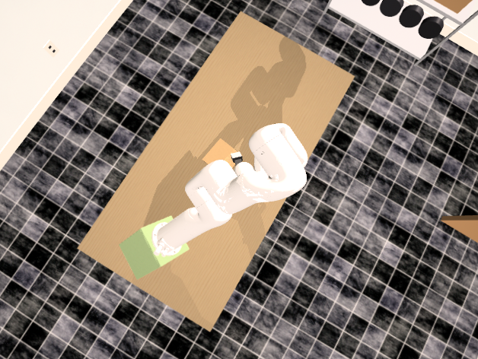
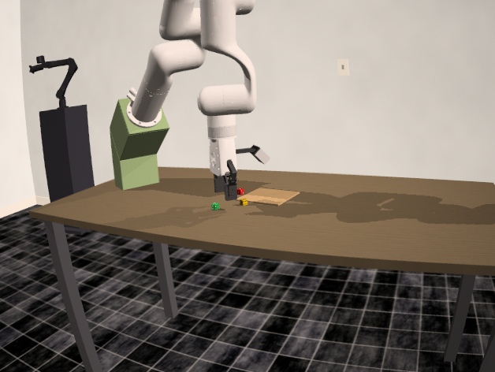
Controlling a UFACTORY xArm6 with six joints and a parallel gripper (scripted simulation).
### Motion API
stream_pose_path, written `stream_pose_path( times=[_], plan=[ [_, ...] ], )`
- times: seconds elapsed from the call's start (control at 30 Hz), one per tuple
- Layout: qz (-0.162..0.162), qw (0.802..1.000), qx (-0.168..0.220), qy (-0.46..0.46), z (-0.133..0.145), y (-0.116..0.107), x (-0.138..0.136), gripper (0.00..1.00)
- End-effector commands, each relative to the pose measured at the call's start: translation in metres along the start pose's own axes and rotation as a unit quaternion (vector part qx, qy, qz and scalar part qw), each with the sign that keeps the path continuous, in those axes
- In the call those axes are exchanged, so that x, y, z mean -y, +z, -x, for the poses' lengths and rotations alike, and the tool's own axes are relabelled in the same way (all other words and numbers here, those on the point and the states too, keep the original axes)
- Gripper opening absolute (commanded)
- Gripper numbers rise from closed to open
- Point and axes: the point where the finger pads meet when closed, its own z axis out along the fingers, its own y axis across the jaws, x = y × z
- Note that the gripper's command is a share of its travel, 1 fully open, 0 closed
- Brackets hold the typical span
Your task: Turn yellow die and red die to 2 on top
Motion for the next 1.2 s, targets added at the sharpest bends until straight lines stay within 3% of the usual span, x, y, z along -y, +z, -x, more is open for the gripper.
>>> stream_pose_path(
  times=[0.0,0.97,1.17],
  plan=[
    [0.001,1.0,-0.001,0.0,0.0,0.0,0.0,1.0],
    [0.001,1.0,-0.001,0.0,-0.001,0.0,0.0,1.0],
    [0.001,1.0,-0.001,0.0,-0.013,0.0,0.0,1.0]
  ],
)
